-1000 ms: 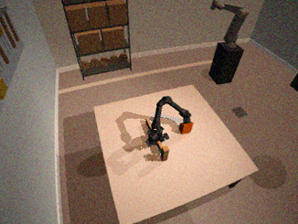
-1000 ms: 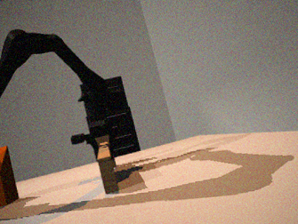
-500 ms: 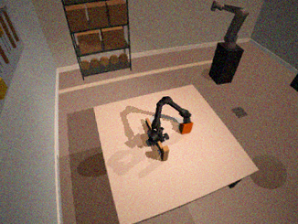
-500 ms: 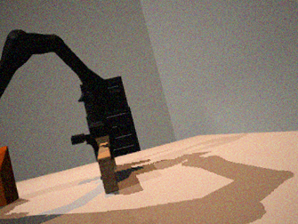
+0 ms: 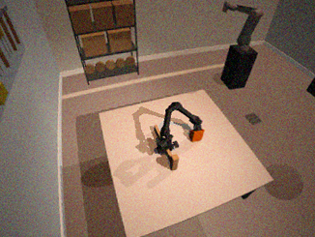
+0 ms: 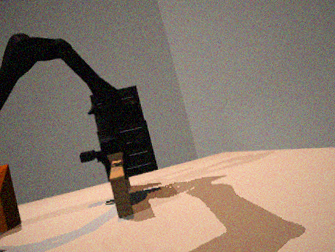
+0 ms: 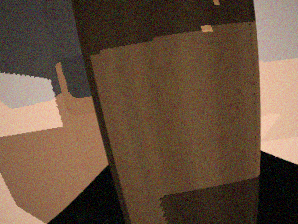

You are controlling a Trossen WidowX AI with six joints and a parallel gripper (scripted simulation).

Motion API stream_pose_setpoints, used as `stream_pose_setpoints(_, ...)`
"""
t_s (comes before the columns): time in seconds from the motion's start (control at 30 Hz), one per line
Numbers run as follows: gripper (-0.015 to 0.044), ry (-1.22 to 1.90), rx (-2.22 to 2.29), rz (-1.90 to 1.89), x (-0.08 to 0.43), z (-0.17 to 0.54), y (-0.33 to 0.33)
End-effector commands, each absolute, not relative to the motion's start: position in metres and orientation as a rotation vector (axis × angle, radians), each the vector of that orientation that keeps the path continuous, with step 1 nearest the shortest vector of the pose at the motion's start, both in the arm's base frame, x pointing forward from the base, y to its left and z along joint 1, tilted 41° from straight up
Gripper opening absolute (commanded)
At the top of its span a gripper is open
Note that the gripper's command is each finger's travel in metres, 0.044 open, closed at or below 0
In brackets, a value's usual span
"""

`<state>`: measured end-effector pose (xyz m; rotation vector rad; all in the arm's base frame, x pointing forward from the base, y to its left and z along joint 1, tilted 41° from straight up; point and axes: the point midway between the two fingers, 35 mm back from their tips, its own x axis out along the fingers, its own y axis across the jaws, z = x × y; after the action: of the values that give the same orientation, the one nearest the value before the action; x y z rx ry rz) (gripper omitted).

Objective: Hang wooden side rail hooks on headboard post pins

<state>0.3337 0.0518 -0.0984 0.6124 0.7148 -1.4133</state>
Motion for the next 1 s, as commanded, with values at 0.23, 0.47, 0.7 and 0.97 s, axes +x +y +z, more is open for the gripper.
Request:
stream_pose_setpoints(0.23, 0.0000, 0.717, 0.614, -1.405, 0.3343, -0.0995, 0.0566)
stream_pose_setpoints(0.47, 0.0000, 0.717, 0.614, -1.404, 0.3348, -0.0997, 0.0573)
stream_pose_setpoints(0.7, 0.0000, 0.717, 0.614, -1.404, 0.3344, -0.0996, 0.0584)
stream_pose_setpoints(0.97, 0.0000, 0.717, 0.614, -1.404, 0.3335, -0.1003, 0.0589)
